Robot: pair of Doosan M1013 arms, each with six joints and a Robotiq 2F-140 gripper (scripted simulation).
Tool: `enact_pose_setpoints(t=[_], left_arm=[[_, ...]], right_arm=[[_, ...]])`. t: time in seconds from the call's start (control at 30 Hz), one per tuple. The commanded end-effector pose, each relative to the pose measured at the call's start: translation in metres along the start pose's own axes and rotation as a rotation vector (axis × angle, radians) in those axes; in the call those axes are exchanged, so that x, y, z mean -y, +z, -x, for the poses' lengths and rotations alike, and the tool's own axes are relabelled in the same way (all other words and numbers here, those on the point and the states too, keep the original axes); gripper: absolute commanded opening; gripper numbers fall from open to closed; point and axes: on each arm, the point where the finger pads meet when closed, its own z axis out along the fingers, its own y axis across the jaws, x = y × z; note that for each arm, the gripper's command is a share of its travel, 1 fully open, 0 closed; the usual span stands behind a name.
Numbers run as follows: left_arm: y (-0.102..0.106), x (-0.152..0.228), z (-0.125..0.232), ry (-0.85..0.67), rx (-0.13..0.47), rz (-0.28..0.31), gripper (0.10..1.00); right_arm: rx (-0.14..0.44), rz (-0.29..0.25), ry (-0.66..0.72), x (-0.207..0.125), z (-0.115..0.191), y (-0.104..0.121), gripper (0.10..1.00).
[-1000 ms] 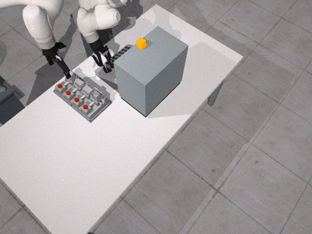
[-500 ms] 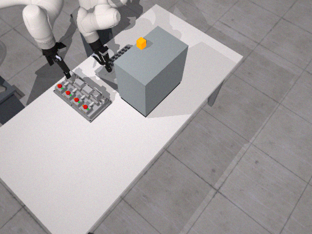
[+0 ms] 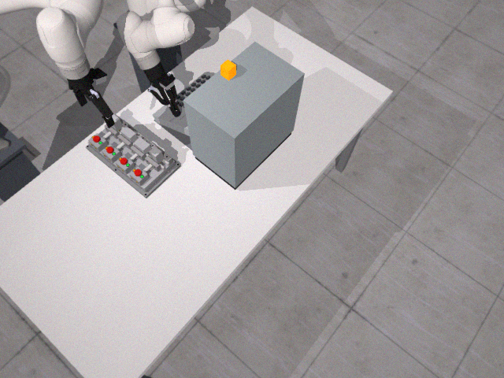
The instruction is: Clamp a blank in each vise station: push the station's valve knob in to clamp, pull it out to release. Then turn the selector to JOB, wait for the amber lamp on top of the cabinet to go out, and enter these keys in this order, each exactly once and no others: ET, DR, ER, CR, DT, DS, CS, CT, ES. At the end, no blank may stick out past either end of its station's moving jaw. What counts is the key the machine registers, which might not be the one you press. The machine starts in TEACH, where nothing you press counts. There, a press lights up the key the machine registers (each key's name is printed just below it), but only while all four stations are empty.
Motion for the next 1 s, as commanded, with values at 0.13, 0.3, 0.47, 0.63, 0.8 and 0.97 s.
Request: enact_pose_setpoints(t=[0.13, 0.3, 0.47, 0.63, 0.8, 0.97], left_arm=[[-0.0005, -0.0002, -0.0006, 0.044, -0.001, 0.0, 0.099], [-0.0005, -0.0002, -0.0006, 0.11, -0.001, 0.0, 0.099], [-0.0005, -0.0002, -0.0006, 0.164, -0.001, 0.0, 0.099], [-0.0005, -0.0002, -0.0006, 0.276, -0.001, 0.0, 0.099], [-0.0005, -0.0002, -0.0006, 0.412, -0.001, 0.0, 0.099], [-0.0005, -0.0002, -0.0006, 0.567, -0.001, 0.0, 0.099]], right_arm=[[-0.001, 0.001, 0.0, -0.0001, -0.0002, -0.001, 1.0], [-0.001, 0.001, 0.0, -0.0001, -0.0002, -0.001, 1.0], [-0.001, 0.001, 0.0, -0.0001, -0.0002, -0.001, 1.0], [-0.001, 0.001, 0.0, -0.0001, -0.0002, -0.001, 1.0], [-0.001, 0.001, 0.0, -0.0001, -0.0002, -0.001, 1.0], [-0.001, 0.001, 0.0, -0.0001, -0.0002, -0.001, 1.0]])
